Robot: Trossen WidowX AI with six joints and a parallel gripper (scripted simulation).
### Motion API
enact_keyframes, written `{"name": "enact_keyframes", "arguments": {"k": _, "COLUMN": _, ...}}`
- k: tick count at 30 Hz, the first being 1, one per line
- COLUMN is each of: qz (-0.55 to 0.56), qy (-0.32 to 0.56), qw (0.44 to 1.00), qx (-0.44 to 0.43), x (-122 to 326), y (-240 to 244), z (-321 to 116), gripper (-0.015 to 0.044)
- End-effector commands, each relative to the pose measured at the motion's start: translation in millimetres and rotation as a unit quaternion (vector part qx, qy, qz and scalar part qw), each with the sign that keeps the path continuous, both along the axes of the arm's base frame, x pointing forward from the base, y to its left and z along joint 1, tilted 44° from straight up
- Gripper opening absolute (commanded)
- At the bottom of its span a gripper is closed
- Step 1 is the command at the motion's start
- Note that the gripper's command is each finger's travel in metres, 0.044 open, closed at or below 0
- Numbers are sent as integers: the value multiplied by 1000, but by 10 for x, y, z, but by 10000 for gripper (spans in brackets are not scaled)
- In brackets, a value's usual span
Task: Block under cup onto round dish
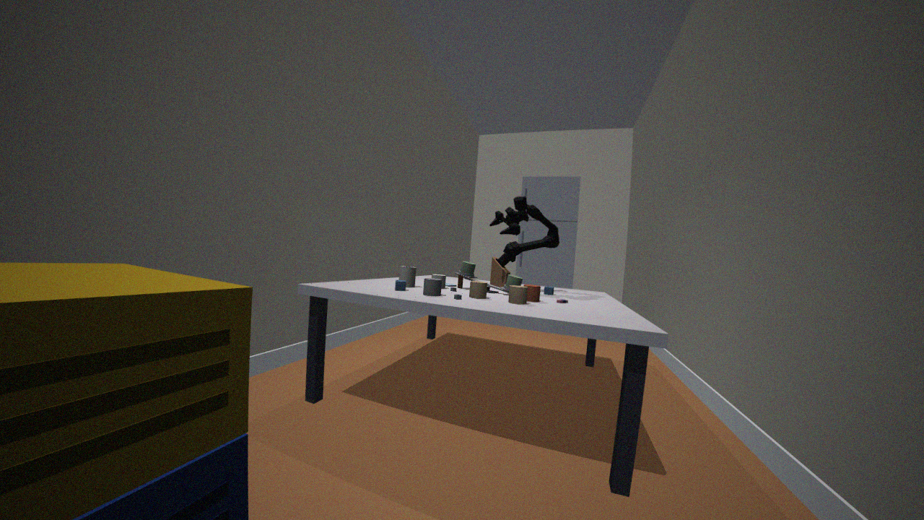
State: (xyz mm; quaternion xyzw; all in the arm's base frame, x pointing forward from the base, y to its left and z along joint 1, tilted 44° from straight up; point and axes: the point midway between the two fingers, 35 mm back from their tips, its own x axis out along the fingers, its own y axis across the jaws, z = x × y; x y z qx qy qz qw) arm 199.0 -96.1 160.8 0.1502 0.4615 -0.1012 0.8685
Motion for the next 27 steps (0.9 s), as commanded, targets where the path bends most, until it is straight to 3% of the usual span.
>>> {"name": "enact_keyframes", "arguments": {"k": 1, "qz": 32, "qy": -13, "qw": 997, "qx": 70, "x": 40, "y": 168, "z": -199, "gripper": 440}}
{"name": "enact_keyframes", "arguments": {"k": 15, "qz": 90, "qy": -81, "qw": 955, "qx": 271, "x": 53, "y": 662, "z": -508, "gripper": 440}}
{"name": "enact_keyframes", "arguments": {"k": 22, "qz": 93, "qy": -82, "qw": 954, "qx": 273, "x": 57, "y": 670, "z": -507, "gripper": 440}}
{"name": "enact_keyframes", "arguments": {"k": 27, "qz": 161, "qy": -74, "qw": 952, "qx": 250, "x": 171, "y": 729, "z": -444, "gripper": 440}}
